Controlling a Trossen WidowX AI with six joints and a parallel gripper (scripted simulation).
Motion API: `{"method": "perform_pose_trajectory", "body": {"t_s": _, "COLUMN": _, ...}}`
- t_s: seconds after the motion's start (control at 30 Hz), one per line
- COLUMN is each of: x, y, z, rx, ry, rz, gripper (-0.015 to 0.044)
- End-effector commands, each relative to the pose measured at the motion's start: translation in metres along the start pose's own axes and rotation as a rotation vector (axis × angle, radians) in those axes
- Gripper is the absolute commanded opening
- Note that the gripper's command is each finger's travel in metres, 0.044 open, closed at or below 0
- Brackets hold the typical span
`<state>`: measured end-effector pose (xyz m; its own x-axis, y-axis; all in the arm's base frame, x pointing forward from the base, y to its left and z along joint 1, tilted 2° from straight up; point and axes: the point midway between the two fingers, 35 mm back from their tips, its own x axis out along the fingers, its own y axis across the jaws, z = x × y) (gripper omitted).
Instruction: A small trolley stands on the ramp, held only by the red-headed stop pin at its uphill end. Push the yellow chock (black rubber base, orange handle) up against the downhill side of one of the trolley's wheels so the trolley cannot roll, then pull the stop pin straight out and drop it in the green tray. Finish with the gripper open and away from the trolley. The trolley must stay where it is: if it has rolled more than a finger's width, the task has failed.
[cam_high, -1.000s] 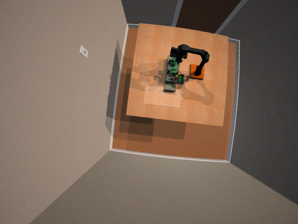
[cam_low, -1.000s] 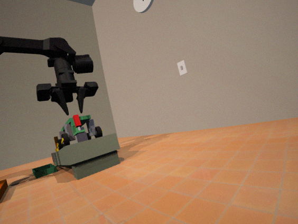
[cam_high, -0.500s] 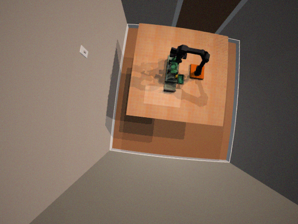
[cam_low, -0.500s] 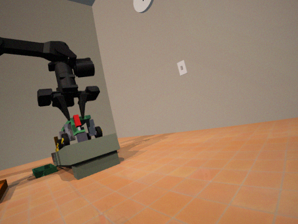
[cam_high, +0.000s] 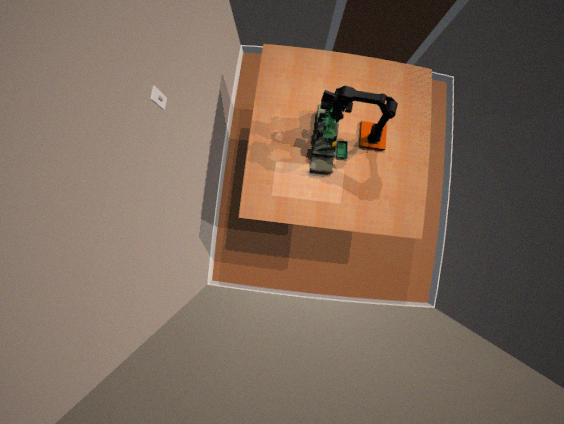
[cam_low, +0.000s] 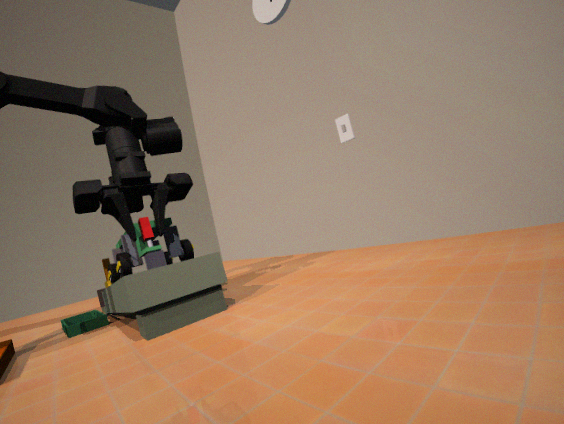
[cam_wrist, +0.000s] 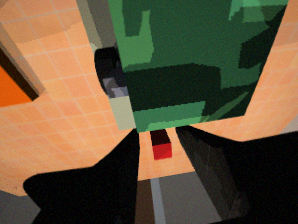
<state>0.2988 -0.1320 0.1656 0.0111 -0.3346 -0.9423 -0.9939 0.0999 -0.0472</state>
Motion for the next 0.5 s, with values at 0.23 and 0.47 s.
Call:
{"method": "perform_pose_trajectory", "body": {"t_s": 0.23, "x": 0.0056, "y": 0.0005, "z": -0.0004, "rx": 0.0, "ry": 0.001, "rz": 0.001, "gripper": 0.0085}}
{"method": "perform_pose_trajectory", "body": {"t_s": 0.47, "x": 0.0056, "y": 0.0005, "z": -0.0004, "rx": 0.0, "ry": 0.001, "rz": 0.001, "gripper": 0.0019}}
